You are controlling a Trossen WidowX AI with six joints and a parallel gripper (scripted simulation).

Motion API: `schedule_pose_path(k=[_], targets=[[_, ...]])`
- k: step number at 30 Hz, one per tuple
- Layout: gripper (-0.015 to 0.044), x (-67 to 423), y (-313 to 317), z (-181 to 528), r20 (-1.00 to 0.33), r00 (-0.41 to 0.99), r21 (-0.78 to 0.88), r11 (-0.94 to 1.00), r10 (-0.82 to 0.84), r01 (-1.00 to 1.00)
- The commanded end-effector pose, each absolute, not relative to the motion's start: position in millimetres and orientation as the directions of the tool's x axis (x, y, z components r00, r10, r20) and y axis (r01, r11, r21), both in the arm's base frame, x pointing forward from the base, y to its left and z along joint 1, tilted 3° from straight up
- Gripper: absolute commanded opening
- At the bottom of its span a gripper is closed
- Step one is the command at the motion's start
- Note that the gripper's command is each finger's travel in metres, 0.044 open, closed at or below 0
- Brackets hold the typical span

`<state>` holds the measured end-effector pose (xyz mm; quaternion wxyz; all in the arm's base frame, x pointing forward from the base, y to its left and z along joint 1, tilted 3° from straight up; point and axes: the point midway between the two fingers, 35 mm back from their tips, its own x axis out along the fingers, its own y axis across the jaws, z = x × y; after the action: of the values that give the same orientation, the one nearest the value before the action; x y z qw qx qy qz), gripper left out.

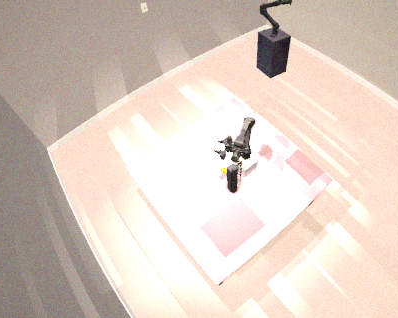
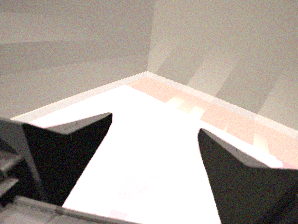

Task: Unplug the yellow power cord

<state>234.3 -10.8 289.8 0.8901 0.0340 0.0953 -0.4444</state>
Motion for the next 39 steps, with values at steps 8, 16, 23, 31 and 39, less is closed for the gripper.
schedule_pose_path(k=[8,16,23,31,39], targets=[[0.0190,247,-7,206,-0.720,0.314,0.073,0.383,-0.618,0.921],[0.0160,258,32,147,-0.998,0.013,0.010,0.063,-0.057,0.998],[0.0160,258,33,146,-0.999,0.009,0.007,0.056,-0.042,0.998],[0.0160,258,39,146,-0.999,0.009,0.007,0.056,-0.042,0.998],[0.0160,258,52,145,-0.999,0.009,0.007,0.056,-0.040,0.998]])
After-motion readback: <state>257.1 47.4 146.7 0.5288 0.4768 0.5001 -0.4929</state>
